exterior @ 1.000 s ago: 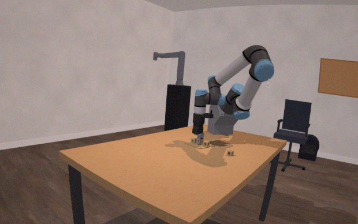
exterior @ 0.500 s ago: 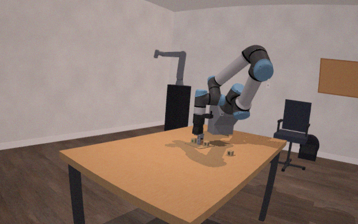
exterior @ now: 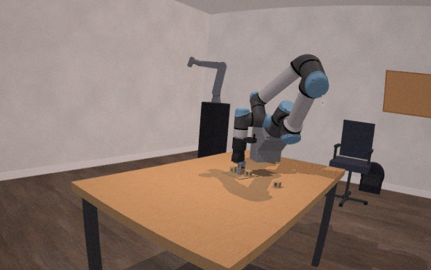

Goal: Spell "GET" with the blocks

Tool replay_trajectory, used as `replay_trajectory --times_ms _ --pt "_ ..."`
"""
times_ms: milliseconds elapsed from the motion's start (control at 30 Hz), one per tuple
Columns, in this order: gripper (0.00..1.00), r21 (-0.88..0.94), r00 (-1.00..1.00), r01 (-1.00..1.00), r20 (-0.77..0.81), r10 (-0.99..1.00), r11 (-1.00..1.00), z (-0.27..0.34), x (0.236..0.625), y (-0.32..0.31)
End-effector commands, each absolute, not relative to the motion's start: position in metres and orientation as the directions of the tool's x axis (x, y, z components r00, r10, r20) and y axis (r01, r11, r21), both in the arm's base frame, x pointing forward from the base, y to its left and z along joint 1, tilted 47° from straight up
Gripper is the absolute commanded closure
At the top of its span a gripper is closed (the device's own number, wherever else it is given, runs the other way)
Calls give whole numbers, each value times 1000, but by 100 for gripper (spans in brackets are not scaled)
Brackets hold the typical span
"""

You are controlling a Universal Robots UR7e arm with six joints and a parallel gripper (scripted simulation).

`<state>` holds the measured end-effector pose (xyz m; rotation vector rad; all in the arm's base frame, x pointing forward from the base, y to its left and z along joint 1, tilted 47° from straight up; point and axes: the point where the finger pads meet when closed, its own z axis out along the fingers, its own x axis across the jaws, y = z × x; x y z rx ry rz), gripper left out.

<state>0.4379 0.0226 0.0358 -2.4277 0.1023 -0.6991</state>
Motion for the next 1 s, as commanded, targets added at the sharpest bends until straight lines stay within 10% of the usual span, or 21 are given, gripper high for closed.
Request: replay_trajectory --times_ms 0,967 --pt "43 -572 858 89 460 -230 -815 36 438 22" --pt "37 -572 858 89 460 -230 -815 36 438 22"
